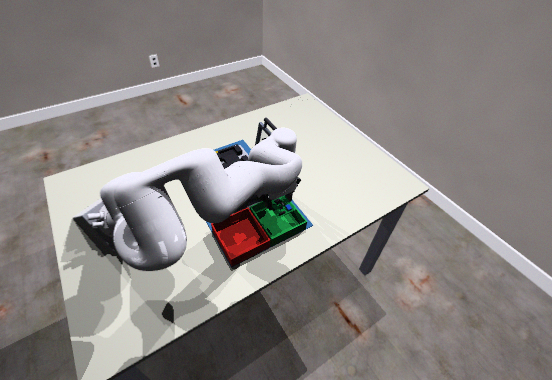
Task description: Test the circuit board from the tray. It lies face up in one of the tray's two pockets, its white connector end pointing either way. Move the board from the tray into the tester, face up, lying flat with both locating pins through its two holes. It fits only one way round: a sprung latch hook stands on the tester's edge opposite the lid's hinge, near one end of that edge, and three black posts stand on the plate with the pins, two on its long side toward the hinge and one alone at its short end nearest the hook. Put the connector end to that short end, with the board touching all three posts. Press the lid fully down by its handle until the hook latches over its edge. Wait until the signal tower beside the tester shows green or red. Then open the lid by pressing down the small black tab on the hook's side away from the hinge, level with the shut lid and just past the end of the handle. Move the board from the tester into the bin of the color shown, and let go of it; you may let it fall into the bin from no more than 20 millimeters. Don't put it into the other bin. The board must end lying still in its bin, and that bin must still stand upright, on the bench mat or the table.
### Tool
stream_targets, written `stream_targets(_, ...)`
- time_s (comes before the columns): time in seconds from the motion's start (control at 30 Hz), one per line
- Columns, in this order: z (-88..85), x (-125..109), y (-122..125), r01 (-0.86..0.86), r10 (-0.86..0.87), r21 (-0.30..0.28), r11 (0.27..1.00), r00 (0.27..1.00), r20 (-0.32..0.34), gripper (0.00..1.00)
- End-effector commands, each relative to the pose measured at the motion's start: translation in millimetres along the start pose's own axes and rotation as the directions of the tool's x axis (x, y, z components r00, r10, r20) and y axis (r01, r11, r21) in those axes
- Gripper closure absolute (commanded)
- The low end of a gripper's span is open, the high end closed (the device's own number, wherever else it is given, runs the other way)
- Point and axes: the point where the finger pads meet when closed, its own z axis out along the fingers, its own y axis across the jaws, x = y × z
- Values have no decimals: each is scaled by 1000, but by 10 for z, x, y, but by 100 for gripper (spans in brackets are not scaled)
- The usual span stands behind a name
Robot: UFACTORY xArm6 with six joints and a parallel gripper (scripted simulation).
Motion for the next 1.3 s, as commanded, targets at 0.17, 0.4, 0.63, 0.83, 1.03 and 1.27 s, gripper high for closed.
stream_targets(0.17, 68, -5, 9, -1, 1, -3, 1000, 1000, -1, 21)
stream_targets(0.4, 226, -6, 9, -1, 1, -3, 1000, 1000, -1, 21)
stream_targets(0.63, 376, -7, 10, -1, 1, -3, 1000, 1000, -1, 21)
stream_targets(0.83, 571, -9, 11, -1, 1, -3, 1000, 1000, -1, 21)
stream_targets(1.03, 746, -11, 11, -1, 1, -3, 1000, 1000, -1, 21)
stream_targets(1.27, 853, -12, 12, -1, 1, -3, 1000, 1000, -1, 21)
